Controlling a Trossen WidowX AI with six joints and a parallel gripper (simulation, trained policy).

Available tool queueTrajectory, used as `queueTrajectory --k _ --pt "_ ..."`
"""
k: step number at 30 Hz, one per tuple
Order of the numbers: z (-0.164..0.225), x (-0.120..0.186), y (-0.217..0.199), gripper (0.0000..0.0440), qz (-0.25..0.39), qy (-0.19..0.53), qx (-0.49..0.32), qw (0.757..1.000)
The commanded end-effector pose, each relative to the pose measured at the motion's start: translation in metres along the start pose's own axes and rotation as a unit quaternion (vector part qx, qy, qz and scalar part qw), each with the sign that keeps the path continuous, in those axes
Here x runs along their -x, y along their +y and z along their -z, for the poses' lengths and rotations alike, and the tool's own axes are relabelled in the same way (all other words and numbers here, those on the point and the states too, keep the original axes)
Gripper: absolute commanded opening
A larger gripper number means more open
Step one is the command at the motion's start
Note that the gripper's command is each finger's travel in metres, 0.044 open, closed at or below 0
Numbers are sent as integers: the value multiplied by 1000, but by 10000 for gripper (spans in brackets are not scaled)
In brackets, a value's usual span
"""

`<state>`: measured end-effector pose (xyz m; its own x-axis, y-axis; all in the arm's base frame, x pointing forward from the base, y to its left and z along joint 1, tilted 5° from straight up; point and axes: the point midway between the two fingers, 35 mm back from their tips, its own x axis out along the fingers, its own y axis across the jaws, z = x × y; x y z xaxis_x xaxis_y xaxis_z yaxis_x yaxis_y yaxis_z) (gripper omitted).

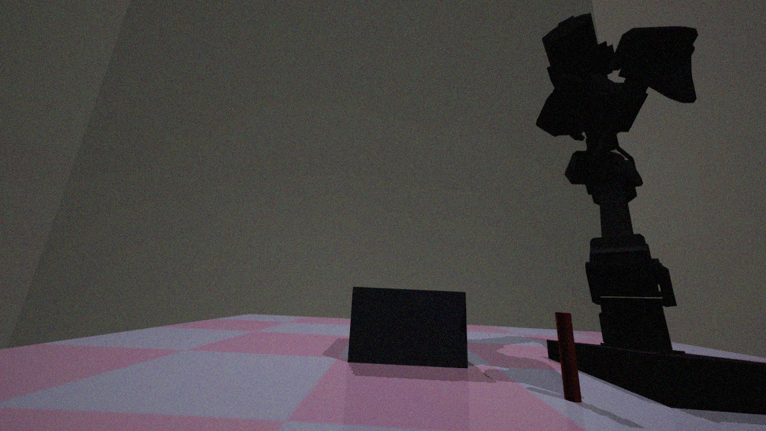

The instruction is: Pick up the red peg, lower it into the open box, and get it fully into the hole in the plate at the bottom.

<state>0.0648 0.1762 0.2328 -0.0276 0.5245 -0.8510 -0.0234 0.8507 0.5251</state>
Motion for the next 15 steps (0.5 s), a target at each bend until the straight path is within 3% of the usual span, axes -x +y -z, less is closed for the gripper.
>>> queueTrajectory --k 1,15 --pt "-15 -14 -14 440 36 -15 -46 998" --pt "-64 -65 -76 440 164 -70 -236 955"
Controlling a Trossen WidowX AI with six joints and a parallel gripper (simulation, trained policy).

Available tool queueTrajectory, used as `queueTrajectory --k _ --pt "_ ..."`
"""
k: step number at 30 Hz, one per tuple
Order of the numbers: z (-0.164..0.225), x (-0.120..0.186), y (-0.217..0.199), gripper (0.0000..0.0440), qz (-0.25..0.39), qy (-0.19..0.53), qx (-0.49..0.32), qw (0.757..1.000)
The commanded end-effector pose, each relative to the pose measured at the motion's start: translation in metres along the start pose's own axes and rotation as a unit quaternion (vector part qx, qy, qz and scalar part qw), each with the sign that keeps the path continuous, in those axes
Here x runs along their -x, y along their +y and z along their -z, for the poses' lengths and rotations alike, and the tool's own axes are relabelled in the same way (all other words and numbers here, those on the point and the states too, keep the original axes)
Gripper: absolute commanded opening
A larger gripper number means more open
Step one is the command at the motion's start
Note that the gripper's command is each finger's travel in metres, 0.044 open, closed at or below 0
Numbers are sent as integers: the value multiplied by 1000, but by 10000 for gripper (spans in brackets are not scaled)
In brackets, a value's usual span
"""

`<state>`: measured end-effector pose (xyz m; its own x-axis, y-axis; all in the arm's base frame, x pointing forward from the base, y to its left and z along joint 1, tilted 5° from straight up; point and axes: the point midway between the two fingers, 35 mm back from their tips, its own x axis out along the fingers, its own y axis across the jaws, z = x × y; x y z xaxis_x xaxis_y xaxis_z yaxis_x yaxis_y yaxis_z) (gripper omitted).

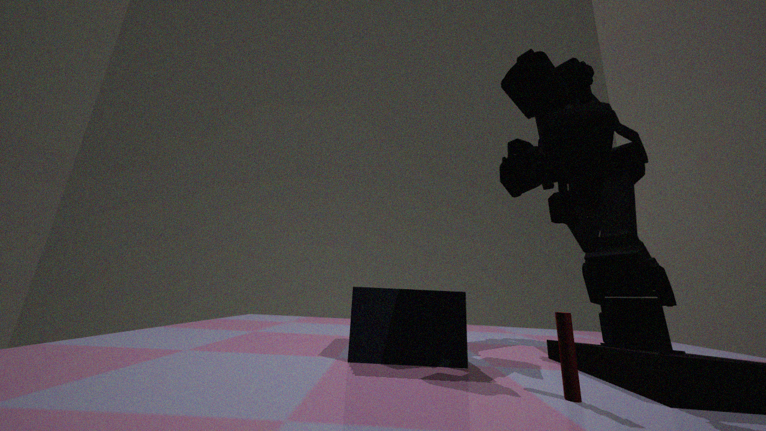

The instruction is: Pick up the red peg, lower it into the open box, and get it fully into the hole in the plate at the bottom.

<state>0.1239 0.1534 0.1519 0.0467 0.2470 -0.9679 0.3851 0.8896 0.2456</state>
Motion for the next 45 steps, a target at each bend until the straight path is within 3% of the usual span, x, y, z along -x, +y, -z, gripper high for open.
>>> queueTrajectory --k 1,11,25,29,42,45 --pt "-10 -18 -8 440 32 -9 -46 998" --pt "-31 -66 -22 437 74 -34 -155 985" --pt "-44 -126 -32 430 52 -62 -237 968" --pt "-42 -134 -38 350 56 -59 -260 962" --pt "-44 -134 -38 12 61 -24 -283 957" --pt "-49 -129 -35 0 56 -35 -276 959"
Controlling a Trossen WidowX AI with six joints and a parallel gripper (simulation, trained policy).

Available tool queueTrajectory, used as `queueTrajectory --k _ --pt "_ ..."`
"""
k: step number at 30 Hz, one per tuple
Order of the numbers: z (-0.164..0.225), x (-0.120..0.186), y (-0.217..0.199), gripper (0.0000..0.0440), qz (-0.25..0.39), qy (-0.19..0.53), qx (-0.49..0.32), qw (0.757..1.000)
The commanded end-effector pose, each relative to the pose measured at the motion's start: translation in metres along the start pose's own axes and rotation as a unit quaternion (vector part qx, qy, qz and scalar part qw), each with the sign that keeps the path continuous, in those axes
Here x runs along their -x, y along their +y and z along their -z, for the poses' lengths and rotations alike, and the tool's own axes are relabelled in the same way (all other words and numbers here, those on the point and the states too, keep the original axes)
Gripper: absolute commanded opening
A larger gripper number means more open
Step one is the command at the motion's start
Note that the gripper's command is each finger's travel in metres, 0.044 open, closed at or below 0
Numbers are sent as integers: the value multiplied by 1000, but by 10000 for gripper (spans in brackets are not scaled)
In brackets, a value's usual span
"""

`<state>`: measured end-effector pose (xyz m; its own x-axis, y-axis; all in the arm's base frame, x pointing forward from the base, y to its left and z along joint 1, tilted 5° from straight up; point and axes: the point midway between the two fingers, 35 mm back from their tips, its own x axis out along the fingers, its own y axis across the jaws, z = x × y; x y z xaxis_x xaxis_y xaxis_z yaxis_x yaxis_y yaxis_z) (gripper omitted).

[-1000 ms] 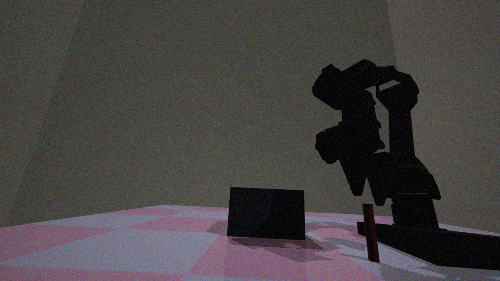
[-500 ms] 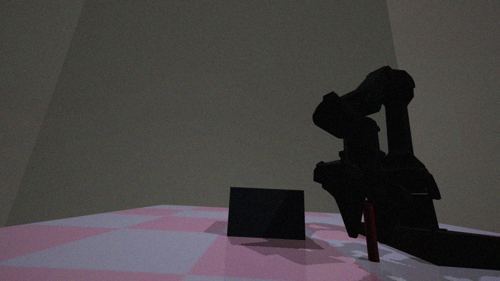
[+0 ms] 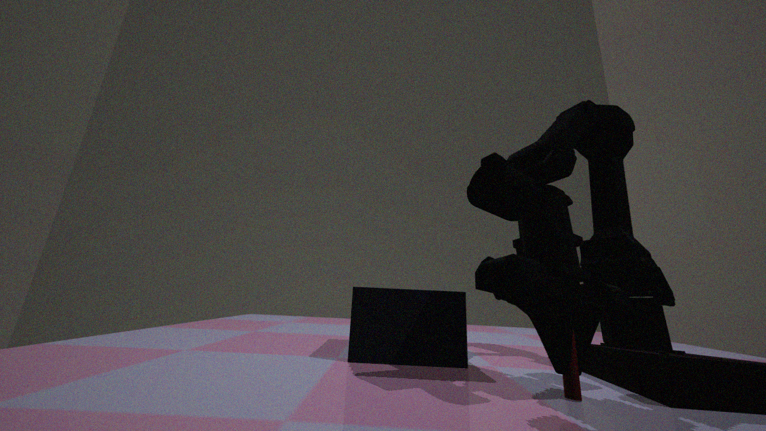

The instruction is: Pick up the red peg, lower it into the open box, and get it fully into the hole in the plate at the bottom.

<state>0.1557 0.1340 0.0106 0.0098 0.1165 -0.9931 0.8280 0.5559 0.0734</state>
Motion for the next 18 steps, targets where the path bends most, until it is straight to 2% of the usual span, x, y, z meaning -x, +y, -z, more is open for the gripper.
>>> queueTrajectory --k 1,18 --pt "-4 8 7 0 -13 -10 12 1000" --pt "-33 69 30 2 -58 -88 73 992"
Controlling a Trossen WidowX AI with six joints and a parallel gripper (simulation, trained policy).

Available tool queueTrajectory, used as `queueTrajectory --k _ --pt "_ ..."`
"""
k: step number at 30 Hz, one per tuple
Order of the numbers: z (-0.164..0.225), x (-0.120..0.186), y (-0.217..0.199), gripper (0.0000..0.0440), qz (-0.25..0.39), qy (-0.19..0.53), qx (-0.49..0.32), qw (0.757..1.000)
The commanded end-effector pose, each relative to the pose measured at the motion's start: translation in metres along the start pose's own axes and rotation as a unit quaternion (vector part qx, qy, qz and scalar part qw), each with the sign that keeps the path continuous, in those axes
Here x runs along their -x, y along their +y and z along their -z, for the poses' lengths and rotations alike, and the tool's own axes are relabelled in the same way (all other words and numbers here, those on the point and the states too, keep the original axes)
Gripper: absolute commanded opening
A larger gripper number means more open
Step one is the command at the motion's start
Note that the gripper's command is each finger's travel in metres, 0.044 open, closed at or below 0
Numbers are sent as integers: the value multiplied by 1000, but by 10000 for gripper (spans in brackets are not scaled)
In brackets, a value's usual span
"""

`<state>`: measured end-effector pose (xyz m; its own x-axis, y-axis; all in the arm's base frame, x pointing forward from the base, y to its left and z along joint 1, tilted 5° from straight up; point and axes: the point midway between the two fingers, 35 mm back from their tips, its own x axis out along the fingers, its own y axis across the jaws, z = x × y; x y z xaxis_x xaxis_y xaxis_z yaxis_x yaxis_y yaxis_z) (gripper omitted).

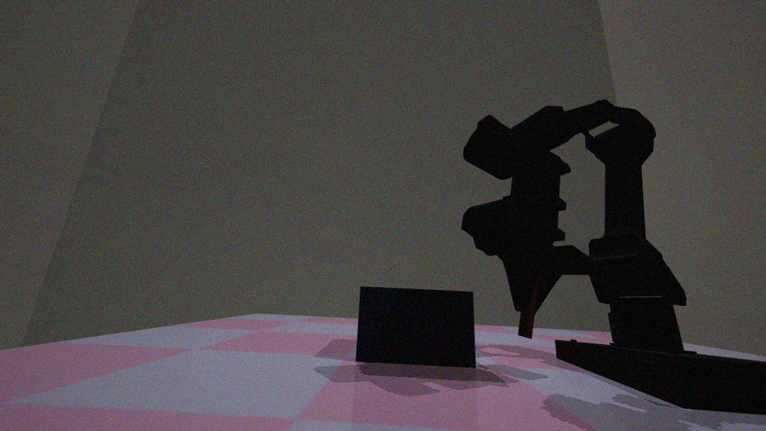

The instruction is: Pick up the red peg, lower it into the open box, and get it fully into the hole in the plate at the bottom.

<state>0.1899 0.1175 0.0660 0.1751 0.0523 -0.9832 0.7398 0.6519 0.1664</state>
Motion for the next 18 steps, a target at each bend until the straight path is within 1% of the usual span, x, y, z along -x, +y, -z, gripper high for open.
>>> queueTrajectory --k 1,11,18 --pt "-11 14 9 1 -14 -17 8 1000" --pt "-49 48 26 0 -32 -59 5 998" --pt "-81 56 29 0 -33 -79 -17 996"
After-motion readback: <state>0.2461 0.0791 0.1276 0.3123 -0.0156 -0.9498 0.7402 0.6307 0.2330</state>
